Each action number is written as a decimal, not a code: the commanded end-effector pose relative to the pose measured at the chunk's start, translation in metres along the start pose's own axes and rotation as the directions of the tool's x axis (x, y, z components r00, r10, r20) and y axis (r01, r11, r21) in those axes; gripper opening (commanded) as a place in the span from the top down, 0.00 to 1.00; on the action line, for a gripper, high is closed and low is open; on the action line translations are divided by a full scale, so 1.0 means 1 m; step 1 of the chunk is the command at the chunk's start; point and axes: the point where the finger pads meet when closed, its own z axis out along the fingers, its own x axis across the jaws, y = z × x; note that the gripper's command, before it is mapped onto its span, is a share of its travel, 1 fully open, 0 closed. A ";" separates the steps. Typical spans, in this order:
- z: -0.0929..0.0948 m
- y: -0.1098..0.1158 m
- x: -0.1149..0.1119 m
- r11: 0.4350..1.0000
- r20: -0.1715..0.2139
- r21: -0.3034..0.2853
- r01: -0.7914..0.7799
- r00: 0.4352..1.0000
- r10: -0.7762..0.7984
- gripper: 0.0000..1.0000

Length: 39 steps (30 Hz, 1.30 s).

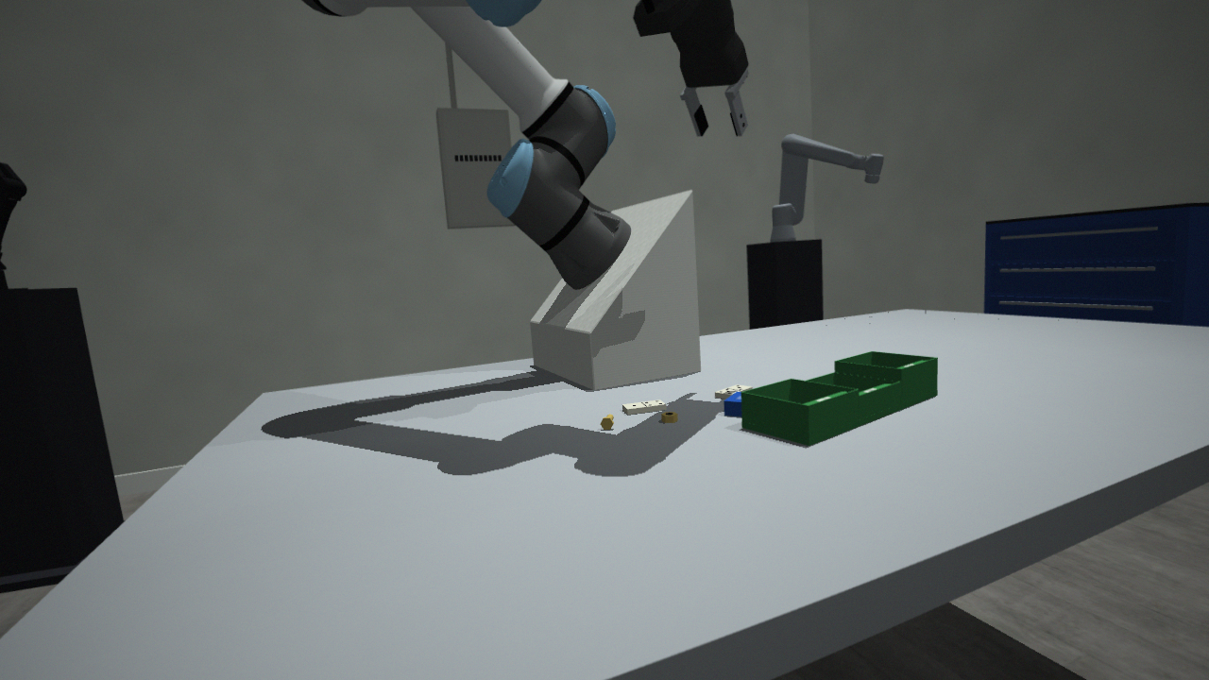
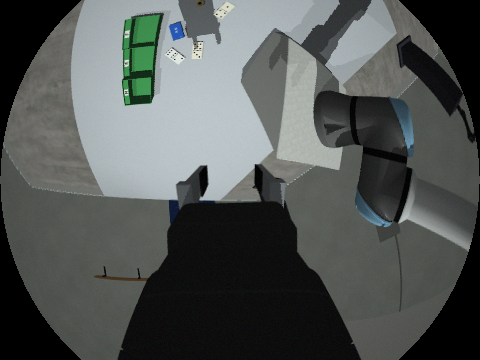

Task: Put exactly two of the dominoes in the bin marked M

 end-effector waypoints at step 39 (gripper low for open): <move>0.095 -0.102 -0.026 1.000 0.001 0.000 0.000 1.000 0.000 0.69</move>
